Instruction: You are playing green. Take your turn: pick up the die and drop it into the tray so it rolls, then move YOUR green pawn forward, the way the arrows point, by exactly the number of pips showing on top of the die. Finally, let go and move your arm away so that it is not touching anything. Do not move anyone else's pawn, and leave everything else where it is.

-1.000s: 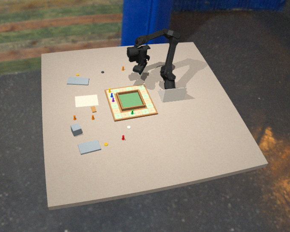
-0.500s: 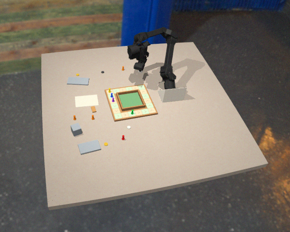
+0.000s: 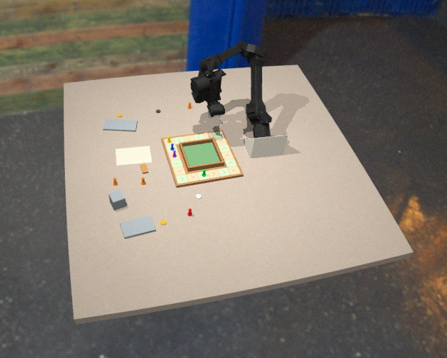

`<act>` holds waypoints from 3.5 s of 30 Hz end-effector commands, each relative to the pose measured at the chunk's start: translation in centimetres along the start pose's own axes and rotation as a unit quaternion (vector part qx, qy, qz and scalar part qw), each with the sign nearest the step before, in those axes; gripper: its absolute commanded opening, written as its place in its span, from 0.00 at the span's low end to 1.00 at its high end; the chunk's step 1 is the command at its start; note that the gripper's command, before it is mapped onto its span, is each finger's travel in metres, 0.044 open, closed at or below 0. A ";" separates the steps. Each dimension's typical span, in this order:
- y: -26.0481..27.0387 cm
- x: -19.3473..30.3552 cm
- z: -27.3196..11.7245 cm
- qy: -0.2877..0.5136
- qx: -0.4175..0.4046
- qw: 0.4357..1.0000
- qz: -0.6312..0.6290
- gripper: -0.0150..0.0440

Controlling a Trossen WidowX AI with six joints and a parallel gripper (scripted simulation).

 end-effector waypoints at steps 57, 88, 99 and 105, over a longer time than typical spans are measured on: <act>13.8 -2.8 4.5 -0.025 -0.121 0.703 -0.701 0.25; 10.0 -4.4 2.5 -0.212 -0.354 0.644 -0.644 0.25; 10.1 -4.3 2.8 -0.212 -0.352 0.646 -0.643 0.25; 10.1 -4.3 2.8 -0.212 -0.352 0.646 -0.643 0.48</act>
Point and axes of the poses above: the point midway between the two fingers, 35 mm back from their tips, its own z axis out along the fingers, its own y axis across the jaws, x = y × z, the point moved 3 cm from there along -z, back along the fingers, and after that the axes turned 15 degrees about z, right-handed, at the moved point
